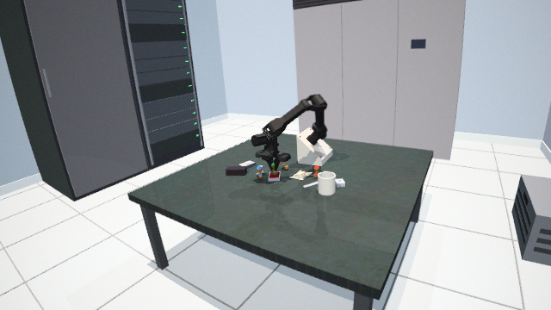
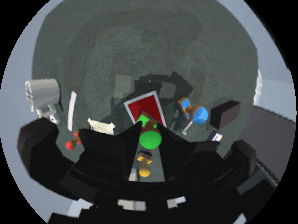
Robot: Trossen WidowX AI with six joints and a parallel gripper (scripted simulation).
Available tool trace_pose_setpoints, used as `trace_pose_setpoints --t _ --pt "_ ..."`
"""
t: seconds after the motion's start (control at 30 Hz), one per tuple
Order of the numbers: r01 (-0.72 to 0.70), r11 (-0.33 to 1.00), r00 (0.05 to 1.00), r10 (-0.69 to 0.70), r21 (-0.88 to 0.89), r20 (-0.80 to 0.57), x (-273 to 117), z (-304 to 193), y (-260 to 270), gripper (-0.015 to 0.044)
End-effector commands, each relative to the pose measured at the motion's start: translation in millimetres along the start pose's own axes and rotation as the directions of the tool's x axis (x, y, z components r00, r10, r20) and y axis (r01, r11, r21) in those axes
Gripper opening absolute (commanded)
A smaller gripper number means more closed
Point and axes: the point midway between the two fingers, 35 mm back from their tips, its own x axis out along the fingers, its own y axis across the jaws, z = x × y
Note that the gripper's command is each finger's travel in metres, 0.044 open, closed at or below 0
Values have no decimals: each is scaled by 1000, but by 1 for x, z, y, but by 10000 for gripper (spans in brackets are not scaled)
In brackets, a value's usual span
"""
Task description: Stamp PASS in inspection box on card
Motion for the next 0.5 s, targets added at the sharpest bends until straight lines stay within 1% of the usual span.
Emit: trace_pose_setpoints --t 0.0,0.47 --pt "-6 1000 1000 6 5 -1 2 -1 1 0" --pt "-5 1000 1000 5 0 -1 4 -1 1 0"
